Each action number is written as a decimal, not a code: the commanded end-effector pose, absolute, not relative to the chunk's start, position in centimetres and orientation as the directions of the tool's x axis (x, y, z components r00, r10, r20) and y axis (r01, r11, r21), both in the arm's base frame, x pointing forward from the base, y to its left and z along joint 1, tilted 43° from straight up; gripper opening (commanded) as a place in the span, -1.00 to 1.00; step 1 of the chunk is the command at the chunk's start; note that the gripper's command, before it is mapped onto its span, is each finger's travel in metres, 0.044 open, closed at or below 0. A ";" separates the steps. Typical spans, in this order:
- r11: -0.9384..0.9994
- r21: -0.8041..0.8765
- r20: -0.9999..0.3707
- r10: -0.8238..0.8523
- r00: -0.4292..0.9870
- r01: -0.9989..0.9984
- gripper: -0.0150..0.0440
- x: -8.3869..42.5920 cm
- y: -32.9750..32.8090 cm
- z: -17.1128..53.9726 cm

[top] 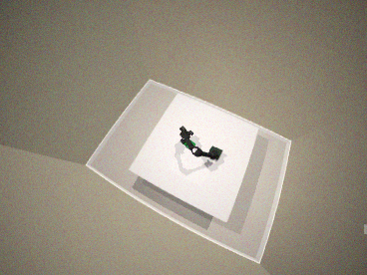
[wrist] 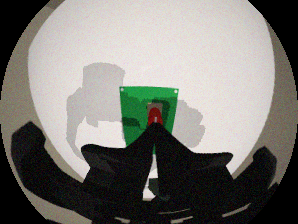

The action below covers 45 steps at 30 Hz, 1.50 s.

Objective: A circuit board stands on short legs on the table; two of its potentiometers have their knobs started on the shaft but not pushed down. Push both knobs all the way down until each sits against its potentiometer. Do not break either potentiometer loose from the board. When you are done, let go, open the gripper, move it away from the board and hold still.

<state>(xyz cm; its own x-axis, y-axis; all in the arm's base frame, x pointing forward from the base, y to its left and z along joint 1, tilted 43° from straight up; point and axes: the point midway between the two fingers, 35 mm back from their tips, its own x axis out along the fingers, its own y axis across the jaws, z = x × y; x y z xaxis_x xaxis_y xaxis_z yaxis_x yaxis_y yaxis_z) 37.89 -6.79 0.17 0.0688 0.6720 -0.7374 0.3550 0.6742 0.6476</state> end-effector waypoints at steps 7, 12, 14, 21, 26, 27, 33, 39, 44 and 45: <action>0.673 0.649 -0.737 0.673 0.072 0.355 -0.14 37.9 -7.1 0.5; 0.673 0.649 -0.737 0.672 0.072 0.355 0.31 37.7 -7.1 0.6; 0.675 0.647 -0.739 0.670 0.071 0.356 0.49 36.2 -7.4 1.0; 0.679 0.641 -0.743 0.665 0.069 0.358 1.00 27.8 -7.6 2.8; 0.678 0.643 -0.741 0.668 0.066 0.358 1.00 21.7 -6.2 3.4; 0.677 0.643 -0.740 0.669 0.065 0.358 1.00 20.7 -5.9 3.4; 0.676 0.644 -0.740 0.670 0.065 0.357 1.00 20.0 -5.6 3.4; 0.676 0.644 -0.740 0.670 0.065 0.357 1.00 20.0 -5.6 3.4; 0.676 0.644 -0.740 0.670 0.065 0.357 1.00 20.0 -5.6 3.4; 0.676 0.644 -0.740 0.670 0.065 0.357 1.00 20.0 -5.6 3.4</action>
<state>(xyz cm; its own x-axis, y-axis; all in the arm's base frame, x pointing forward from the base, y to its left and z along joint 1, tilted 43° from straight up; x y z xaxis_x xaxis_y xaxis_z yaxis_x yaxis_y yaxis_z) 20.03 -5.56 3.47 0.0667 0.6723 -0.7373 0.3614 0.6725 0.6459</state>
